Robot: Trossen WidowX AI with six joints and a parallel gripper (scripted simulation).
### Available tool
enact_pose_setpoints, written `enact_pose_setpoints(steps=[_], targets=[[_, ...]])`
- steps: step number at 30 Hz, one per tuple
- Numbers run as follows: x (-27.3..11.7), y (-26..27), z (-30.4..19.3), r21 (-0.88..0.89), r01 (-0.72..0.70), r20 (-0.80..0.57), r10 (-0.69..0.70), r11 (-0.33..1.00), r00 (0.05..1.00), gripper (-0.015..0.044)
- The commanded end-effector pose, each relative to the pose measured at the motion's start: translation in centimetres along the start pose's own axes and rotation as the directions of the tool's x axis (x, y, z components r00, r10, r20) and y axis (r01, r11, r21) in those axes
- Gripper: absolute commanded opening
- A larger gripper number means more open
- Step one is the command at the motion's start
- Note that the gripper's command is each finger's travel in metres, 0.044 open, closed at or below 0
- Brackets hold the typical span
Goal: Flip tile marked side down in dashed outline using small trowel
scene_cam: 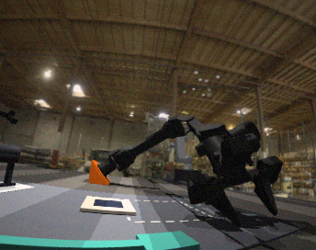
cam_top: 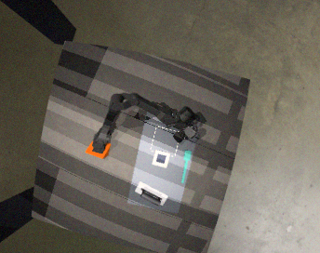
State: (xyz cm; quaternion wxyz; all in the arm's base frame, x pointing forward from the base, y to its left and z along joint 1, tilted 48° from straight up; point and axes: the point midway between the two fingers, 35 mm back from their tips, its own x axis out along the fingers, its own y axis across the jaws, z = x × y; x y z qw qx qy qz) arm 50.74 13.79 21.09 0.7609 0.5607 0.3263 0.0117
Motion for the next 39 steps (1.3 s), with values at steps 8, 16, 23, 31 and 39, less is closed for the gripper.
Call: enact_pose_setpoints(steps=[8, 16, 23, 31, 39], targets=[[1.4, -5.1, 4.3, 0.283, 0.154, 0.058, -0.177, 0.947, 0.983, 0.0300], [1.8, -9.2, 7.3, 0.480, 0.232, 0.083, -0.306, 0.846, 0.948, 0.0300], [1.8, -12.7, 9.5, 0.656, 0.257, 0.090, -0.411, 0.710, 0.907, 0.0300], [1.4, -16.7, 11.7, 0.824, 0.236, 0.085, -0.524, 0.516, 0.848, 0.0300], [0.6, -20.7, 13.7, 0.939, 0.164, 0.066, -0.626, 0.302, 0.777, 0.0300]])
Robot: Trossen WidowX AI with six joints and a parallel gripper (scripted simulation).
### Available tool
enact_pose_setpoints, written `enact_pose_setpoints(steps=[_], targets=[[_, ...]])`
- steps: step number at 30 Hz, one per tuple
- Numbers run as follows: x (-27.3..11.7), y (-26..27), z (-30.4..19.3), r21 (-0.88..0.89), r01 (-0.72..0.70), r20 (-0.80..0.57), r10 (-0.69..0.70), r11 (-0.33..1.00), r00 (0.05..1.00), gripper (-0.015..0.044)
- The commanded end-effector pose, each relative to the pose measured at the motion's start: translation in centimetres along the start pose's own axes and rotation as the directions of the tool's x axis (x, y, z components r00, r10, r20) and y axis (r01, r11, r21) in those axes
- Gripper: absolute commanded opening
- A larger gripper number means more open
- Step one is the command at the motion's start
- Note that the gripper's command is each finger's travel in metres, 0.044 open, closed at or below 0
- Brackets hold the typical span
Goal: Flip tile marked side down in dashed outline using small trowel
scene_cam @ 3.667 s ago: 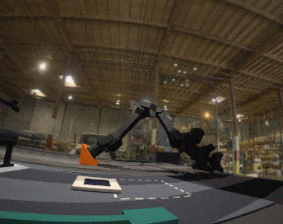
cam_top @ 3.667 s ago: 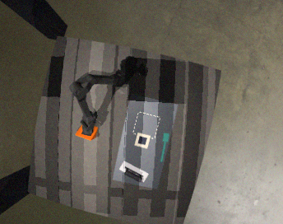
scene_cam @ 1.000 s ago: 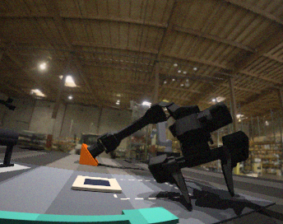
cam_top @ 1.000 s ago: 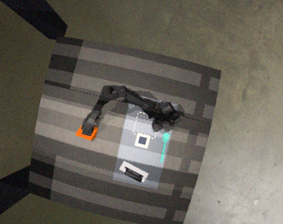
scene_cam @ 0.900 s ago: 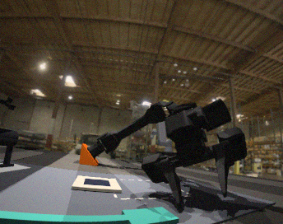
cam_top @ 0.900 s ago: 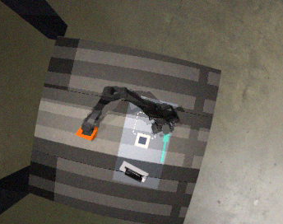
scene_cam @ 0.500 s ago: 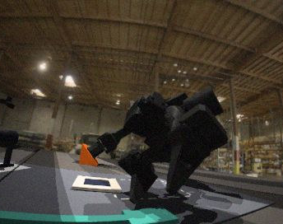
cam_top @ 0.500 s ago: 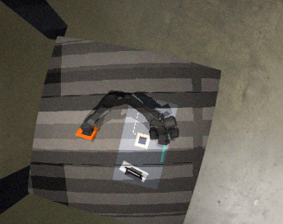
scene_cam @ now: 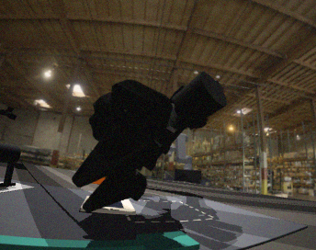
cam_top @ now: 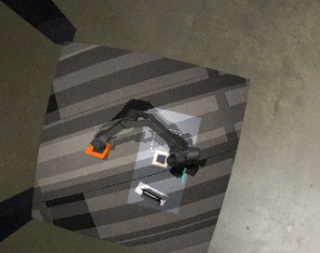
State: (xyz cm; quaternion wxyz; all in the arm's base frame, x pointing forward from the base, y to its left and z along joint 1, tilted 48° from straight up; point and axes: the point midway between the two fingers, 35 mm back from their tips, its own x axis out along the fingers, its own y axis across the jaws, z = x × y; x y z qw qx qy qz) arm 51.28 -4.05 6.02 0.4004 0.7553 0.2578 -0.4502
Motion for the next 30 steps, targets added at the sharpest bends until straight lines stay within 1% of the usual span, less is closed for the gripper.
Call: enact_pose_setpoints(steps=[1, 9, 17, 30], targets=[[0.8, 0.1, 1.9, 0.121, 0.026, 0.049, -0.032, 0.992, 0.998, 0.0300], [2.3, -0.2, 6.0, 0.359, 0.058, 0.141, -0.116, 0.932, 0.983, 0.0300], [3.3, -1.2, 10.1, 0.561, 0.063, 0.211, -0.216, 0.826, 0.953, 0.0300], [4.6, -2.8, 17.0, 0.819, -0.059, 0.311, -0.356, 0.570, 0.881, 0.0300]])
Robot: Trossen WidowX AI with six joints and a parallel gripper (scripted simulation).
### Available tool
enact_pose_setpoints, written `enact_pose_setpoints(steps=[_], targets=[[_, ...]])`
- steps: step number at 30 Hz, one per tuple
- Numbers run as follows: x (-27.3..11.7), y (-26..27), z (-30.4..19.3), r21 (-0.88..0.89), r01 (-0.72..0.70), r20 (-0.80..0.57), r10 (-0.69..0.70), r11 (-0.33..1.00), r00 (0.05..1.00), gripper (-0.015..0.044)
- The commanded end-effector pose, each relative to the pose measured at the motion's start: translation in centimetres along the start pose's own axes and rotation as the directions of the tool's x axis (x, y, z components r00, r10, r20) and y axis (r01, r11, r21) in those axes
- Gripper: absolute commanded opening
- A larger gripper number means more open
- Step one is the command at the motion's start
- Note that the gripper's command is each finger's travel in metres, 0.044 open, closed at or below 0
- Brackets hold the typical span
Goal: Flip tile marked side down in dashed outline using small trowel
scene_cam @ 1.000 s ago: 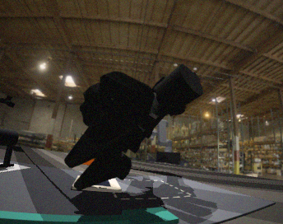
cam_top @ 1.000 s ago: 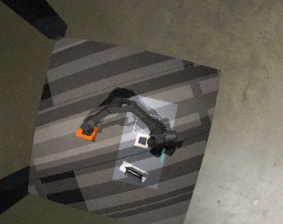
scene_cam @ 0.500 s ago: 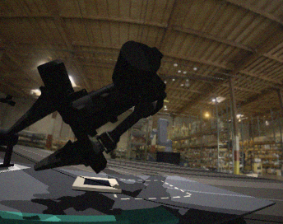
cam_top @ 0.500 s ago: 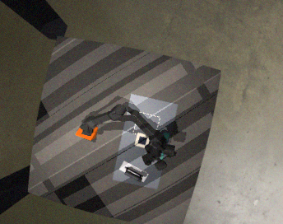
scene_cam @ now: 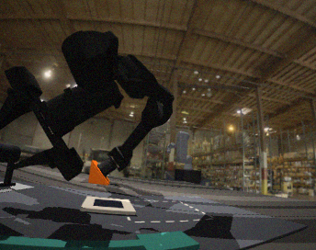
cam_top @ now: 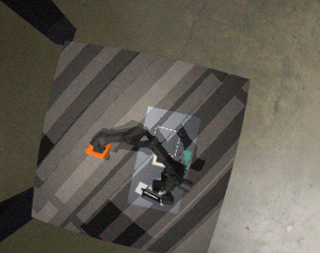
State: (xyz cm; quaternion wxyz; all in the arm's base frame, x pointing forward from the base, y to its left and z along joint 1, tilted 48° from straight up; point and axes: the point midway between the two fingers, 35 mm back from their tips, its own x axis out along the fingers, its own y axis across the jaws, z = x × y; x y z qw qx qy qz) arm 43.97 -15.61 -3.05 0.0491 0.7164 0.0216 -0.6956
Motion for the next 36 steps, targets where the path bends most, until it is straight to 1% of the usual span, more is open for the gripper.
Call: enact_pose_setpoints(steps=[1, 7, 10, 15, 36], targets=[[1.0, 1.2, 1.2, 0.117, -0.004, 0.053, -0.003, 0.993, 0.999, 0.0300], [2.5, 2.8, 3.6, 0.288, -0.021, 0.137, -0.020, 0.957, 0.990, 0.0300], [2.6, 3.0, 3.9, 0.325, -0.027, 0.156, -0.025, 0.945, 0.988, 0.0300], [2.8, 3.0, 3.9, 0.327, -0.028, 0.157, -0.025, 0.945, 0.987, 0.0300], [6.2, 3.0, 4.4, 0.327, -0.028, 0.156, -0.025, 0.945, 0.987, 0.0300]])
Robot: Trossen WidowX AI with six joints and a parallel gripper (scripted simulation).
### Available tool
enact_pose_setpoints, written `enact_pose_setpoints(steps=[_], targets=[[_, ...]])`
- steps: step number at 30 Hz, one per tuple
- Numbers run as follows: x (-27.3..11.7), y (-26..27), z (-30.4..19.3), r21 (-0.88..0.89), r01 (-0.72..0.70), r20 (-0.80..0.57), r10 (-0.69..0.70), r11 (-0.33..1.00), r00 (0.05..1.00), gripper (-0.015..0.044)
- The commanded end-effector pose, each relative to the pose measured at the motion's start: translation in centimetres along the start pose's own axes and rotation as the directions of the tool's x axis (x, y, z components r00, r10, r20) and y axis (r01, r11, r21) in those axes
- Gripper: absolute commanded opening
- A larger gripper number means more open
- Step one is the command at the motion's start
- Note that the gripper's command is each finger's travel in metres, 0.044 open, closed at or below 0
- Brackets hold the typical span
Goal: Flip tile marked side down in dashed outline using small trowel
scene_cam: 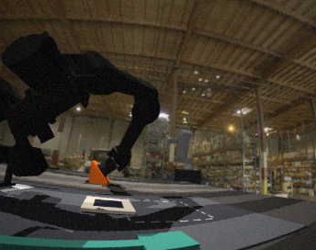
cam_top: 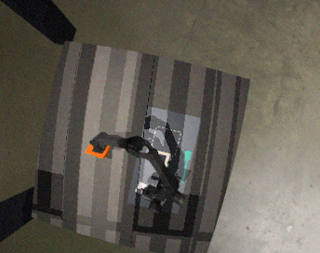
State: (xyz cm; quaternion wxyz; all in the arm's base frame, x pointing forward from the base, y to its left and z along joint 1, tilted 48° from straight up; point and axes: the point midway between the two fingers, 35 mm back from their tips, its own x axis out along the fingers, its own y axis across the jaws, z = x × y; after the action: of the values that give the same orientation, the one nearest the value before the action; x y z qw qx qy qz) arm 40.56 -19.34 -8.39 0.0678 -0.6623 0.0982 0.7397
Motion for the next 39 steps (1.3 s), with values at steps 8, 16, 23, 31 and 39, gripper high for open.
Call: enact_pose_setpoints(steps=[8, 16, 23, 31, 39], targets=[[2.2, -0.1, 0.4, 0.002, -0.001, 0.014, 0.001, 1.000, 1.000, 0.0300], [3.2, -0.1, 0.5, 0.002, -0.001, 0.013, 0.001, 1.000, 1.000, 0.0300], [3.2, -0.1, 0.5, 0.002, -0.001, 0.013, 0.001, 1.000, 1.000, 0.0136], [3.2, -0.1, 0.5, 0.002, -0.001, 0.013, 0.001, 1.000, 1.000, 0.0082], [3.2, -0.1, 0.5, 0.002, -0.001, 0.013, 0.001, 1.000, 1.000, 0.0029]])
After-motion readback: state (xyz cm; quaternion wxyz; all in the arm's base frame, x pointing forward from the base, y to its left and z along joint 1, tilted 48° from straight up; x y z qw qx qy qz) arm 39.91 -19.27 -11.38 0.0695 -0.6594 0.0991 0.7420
